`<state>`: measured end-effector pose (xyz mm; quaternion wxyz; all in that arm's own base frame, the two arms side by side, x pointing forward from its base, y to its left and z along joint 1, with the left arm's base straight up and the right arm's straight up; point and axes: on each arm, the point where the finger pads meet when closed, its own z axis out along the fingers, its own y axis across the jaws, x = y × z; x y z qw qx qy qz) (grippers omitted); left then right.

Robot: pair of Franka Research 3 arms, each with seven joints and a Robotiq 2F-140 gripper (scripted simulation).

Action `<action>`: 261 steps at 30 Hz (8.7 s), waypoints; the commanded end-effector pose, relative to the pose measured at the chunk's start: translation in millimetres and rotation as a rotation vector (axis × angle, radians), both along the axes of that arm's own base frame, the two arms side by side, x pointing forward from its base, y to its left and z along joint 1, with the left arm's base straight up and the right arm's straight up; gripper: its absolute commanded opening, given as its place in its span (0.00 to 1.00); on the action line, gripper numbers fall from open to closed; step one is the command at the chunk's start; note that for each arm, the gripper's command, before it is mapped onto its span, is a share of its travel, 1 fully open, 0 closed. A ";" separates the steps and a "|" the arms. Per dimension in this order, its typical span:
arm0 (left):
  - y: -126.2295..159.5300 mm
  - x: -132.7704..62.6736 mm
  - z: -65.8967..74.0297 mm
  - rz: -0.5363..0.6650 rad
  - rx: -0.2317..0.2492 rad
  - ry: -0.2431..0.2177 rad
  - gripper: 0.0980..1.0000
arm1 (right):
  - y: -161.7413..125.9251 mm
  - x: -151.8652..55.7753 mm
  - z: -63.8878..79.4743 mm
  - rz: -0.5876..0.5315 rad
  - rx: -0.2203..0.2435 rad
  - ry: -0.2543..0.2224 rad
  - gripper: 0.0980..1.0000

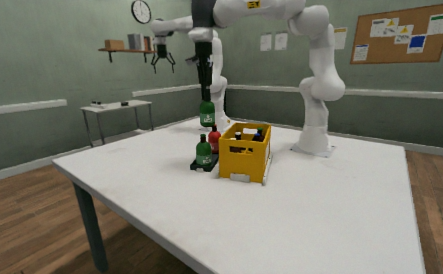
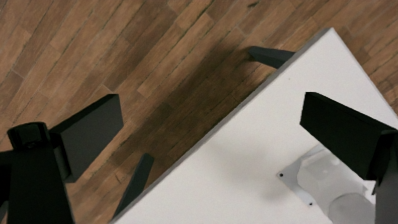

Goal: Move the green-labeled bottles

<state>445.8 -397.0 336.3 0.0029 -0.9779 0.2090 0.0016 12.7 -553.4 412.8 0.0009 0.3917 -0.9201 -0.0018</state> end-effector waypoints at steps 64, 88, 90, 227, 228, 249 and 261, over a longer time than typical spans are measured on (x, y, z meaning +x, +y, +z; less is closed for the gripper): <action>-0.4 -3.3 14.3 -0.001 -0.006 -0.002 0.00 | -1.0 0.0 0.2 0.004 -0.003 -0.003 1.00; 11.6 -13.1 14.2 -0.001 -0.006 -0.002 0.00 | -1.0 0.0 0.2 0.004 -0.003 -0.003 1.00; 13.6 -14.8 14.2 -0.001 -0.006 -0.002 0.00 | -1.0 0.0 0.2 0.004 -0.003 -0.003 1.00; 127.6 -108.3 13.2 -0.001 -0.006 -0.002 0.00 | -1.0 0.0 0.2 0.004 -0.003 -0.003 1.00; 127.6 -108.3 13.2 -0.001 -0.006 -0.002 0.00 | -1.0 0.0 0.2 0.004 -0.003 -0.003 1.00; 128.8 -108.0 11.7 -0.001 -0.006 -0.002 0.00 | -1.0 0.0 0.2 0.004 -0.003 -0.003 1.00; 129.0 -107.9 11.5 -0.001 -0.006 -0.002 0.00 | -1.0 0.0 0.2 0.004 -0.003 -0.003 1.00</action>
